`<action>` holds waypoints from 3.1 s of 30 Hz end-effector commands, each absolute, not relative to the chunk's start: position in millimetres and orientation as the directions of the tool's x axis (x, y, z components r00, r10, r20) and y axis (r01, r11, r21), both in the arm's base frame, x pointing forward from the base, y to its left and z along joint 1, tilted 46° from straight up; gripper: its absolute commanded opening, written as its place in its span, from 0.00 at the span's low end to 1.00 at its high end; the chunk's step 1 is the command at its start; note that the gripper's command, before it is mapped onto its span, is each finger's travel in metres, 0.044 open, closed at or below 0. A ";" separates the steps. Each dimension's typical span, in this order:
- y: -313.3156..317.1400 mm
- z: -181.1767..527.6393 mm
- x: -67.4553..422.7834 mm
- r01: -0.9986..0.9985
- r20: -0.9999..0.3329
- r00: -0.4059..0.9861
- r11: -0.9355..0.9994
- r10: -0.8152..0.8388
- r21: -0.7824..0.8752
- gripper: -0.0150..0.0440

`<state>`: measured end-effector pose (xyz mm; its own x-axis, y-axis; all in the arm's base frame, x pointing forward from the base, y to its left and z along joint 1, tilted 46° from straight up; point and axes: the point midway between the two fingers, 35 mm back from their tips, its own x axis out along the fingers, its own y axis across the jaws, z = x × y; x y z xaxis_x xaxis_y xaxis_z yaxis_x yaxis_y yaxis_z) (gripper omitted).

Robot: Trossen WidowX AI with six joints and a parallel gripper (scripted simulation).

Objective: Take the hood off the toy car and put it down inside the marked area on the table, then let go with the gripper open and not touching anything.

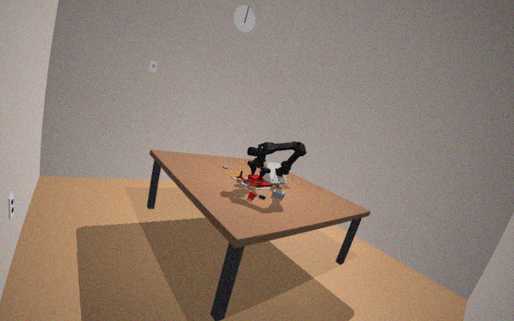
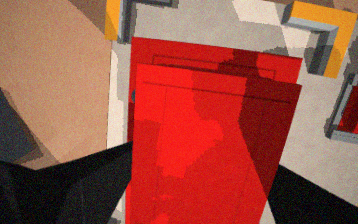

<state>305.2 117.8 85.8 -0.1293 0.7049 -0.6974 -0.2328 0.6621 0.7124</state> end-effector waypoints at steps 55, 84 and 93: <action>-32.9 13.5 338.8 -0.235 -0.718 -0.117 0.684 0.686 0.691 0.25; -76.8 -42.6 326.5 -0.239 -0.708 -0.121 0.672 0.695 0.701 0.25; -72.1 -47.8 326.2 -0.239 -0.709 -0.121 0.672 0.695 0.700 0.25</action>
<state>325.9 -73.5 -45.7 -0.1242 0.6938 -0.7094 -0.2438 0.6717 0.6996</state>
